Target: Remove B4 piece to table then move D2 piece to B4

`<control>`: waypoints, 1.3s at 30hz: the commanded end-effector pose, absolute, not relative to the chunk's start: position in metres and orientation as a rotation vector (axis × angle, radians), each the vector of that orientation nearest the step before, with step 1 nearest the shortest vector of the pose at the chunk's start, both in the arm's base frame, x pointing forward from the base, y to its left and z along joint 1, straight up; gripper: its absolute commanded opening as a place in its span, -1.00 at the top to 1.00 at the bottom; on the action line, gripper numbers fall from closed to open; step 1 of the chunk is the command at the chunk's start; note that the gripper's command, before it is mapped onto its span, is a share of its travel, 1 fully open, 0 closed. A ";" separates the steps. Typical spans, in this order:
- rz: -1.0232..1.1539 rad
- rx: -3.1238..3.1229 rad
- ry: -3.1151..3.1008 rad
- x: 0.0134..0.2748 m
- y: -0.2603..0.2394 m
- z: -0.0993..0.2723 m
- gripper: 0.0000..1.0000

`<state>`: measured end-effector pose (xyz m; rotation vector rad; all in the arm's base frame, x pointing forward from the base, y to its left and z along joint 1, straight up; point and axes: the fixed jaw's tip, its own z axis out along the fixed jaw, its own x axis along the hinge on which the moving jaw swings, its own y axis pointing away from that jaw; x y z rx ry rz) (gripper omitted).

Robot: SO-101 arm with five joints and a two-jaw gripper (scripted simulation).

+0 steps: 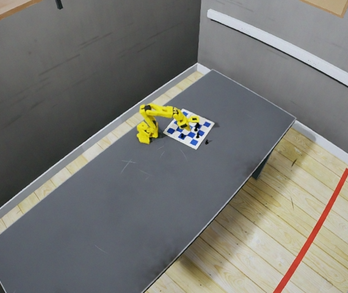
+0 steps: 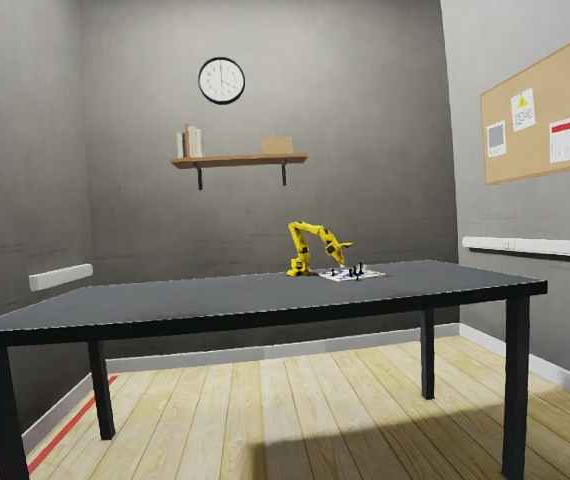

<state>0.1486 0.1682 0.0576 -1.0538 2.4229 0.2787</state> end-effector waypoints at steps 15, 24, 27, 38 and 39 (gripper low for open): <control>0.284 -1.042 2.406 0.151 0.168 0.076 1.00; 0.367 -1.335 2.279 0.107 0.200 0.076 1.00; 0.412 -1.495 2.193 0.081 0.218 0.076 1.00; 0.443 -1.601 2.129 0.062 0.231 0.076 1.00; 0.443 -1.601 2.129 0.062 0.231 0.076 1.00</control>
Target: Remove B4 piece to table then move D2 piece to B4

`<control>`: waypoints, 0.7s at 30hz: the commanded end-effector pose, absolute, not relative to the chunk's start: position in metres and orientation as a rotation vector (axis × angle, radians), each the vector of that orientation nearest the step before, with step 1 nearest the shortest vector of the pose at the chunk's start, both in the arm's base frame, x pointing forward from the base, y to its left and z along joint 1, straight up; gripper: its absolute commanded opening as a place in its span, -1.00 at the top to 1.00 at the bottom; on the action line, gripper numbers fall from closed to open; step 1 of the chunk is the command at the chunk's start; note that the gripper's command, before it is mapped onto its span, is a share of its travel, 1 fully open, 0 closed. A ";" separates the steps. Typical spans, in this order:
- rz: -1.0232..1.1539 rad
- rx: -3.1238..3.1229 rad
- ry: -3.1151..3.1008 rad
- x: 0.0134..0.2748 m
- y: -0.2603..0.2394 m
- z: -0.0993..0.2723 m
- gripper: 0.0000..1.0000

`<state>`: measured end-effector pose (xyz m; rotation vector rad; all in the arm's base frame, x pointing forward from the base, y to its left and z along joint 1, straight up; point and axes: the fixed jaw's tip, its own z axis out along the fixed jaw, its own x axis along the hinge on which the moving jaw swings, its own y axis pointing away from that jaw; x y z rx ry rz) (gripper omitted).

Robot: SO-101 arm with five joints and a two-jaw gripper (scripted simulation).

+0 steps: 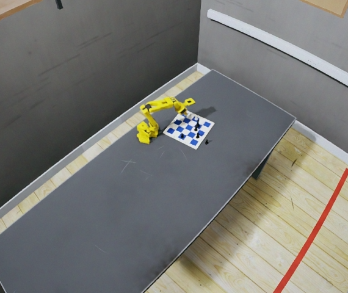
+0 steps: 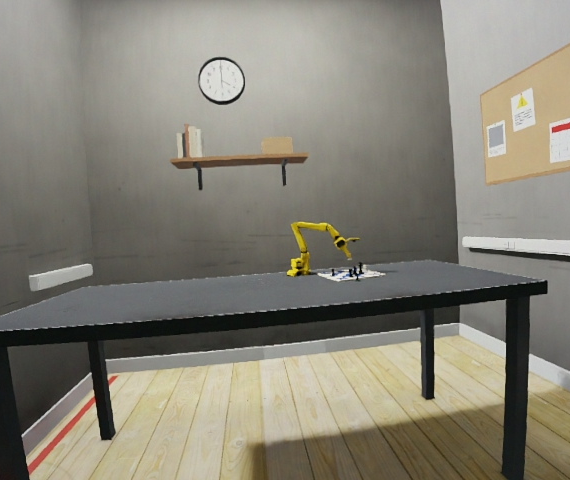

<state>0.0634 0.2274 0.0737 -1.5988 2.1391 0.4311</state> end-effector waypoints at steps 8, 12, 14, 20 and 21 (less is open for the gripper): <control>0.444 -1.601 2.129 0.062 0.232 0.077 1.00; 0.444 -1.599 2.129 0.064 0.237 0.081 1.00; 0.444 -1.599 2.129 0.064 0.238 0.081 1.00; 0.444 -1.599 2.129 0.064 0.239 0.081 1.00; 0.444 -1.599 2.129 0.064 0.238 0.081 1.00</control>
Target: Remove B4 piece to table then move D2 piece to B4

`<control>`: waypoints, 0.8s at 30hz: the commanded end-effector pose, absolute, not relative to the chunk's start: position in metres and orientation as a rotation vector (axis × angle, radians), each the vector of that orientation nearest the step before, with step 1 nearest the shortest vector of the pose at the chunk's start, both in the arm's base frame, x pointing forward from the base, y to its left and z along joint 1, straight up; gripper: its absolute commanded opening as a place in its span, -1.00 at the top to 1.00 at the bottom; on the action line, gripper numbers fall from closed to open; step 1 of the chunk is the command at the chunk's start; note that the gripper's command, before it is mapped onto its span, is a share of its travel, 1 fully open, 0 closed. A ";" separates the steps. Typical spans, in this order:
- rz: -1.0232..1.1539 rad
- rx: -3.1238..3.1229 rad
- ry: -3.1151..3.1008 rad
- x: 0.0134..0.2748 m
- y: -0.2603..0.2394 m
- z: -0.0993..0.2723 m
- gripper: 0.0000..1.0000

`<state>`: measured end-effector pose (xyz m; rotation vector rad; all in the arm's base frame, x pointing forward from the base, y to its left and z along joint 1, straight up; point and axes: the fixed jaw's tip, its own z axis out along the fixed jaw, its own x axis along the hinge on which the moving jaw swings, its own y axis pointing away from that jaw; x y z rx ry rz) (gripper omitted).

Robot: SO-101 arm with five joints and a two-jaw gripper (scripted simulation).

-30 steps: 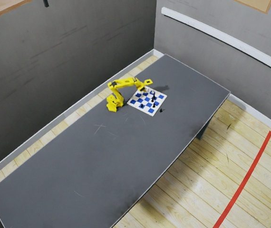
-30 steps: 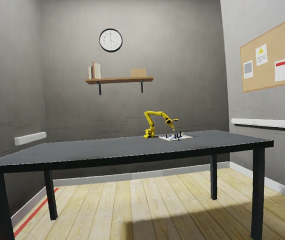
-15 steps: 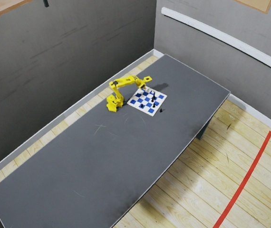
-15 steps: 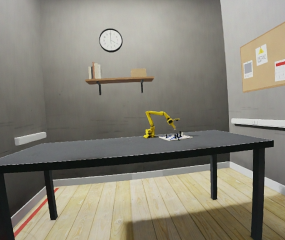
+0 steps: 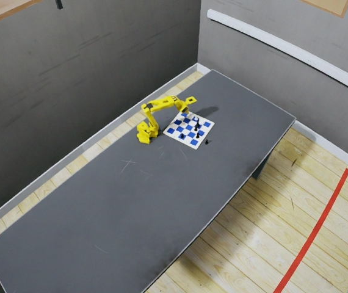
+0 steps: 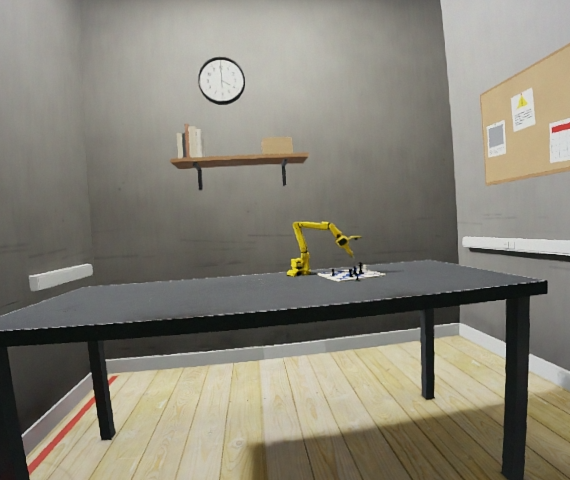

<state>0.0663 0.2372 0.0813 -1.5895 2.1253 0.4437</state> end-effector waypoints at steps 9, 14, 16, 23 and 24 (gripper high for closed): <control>0.444 -1.599 2.130 0.064 0.237 0.080 1.00; 0.443 -1.599 2.130 0.064 0.237 0.080 1.00; 0.443 -1.599 2.130 0.064 0.237 0.080 1.00; 0.443 -1.599 2.130 0.064 0.237 0.079 1.00; 0.443 -1.599 2.130 0.064 0.237 0.079 1.00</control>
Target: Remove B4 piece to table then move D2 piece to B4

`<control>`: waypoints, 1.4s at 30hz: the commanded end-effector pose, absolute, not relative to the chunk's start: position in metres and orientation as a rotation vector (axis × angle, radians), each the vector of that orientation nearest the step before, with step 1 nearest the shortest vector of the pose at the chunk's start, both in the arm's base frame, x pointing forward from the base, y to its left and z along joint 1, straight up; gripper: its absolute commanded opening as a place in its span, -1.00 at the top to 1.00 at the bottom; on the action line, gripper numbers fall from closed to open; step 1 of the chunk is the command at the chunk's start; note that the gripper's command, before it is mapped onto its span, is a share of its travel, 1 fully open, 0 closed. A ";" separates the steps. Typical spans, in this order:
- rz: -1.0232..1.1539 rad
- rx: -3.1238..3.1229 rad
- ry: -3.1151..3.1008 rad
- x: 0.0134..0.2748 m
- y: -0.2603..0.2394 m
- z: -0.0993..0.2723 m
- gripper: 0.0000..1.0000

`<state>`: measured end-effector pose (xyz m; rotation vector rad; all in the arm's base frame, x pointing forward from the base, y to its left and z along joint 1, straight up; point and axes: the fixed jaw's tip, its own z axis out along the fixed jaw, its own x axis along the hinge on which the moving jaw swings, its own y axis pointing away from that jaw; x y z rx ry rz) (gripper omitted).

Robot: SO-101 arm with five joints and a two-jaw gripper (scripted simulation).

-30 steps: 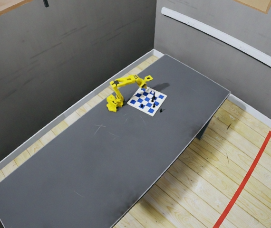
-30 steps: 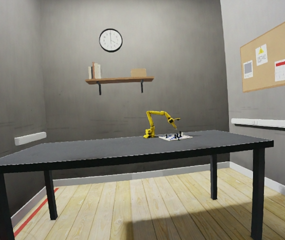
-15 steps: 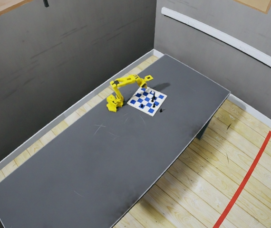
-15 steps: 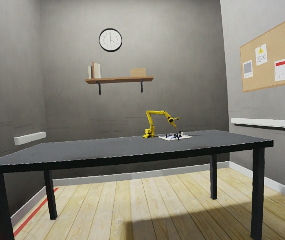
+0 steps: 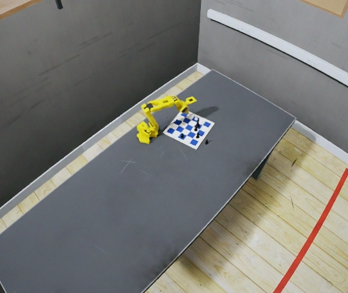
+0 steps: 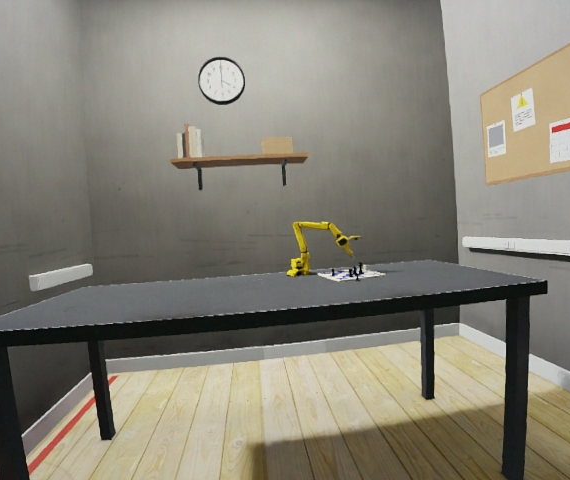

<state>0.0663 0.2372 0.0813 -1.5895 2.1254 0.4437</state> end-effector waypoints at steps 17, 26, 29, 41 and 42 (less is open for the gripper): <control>0.443 -1.599 2.130 0.064 0.237 0.061 1.00; 0.443 -1.599 2.130 0.064 0.237 0.046 1.00; 0.443 -1.599 2.130 0.064 0.238 0.041 1.00; 0.443 -1.599 2.130 0.064 0.238 0.030 1.00; 0.443 -1.599 2.130 0.064 0.238 0.030 1.00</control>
